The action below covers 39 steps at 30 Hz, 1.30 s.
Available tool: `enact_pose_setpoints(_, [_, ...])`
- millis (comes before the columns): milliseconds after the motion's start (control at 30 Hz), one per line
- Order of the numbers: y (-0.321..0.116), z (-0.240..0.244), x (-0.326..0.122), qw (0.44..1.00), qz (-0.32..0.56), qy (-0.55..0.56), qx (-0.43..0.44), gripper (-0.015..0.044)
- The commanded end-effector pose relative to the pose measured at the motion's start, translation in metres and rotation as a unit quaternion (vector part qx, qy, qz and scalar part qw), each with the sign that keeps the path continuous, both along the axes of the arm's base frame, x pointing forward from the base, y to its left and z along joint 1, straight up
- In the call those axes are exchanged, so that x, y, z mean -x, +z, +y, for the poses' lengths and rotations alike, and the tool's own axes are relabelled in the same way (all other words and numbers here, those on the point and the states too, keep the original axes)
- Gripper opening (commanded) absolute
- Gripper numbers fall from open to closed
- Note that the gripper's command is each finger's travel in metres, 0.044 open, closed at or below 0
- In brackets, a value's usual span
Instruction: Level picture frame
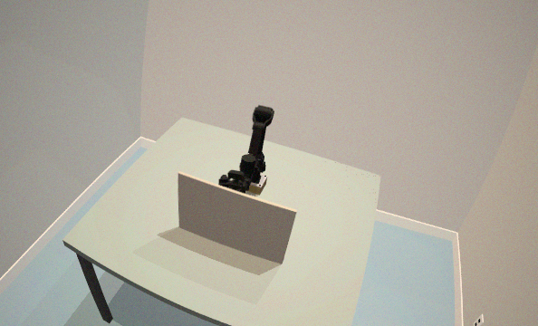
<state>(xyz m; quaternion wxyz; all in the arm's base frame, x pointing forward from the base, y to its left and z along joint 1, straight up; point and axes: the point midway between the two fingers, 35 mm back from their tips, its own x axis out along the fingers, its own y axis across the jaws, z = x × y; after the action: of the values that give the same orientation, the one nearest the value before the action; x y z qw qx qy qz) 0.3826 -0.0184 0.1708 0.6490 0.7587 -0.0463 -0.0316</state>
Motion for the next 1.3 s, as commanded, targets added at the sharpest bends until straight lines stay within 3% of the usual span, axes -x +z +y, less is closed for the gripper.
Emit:
enact_pose_setpoints(0, [0.0027,0.0004,-0.0002,1.000,-0.005,0.000,-0.002,0.0000])
enact_pose_setpoints(1267, [0.0041,0.0062,-0.0008,1.000,-0.005,0.000,-0.002,0.0000])
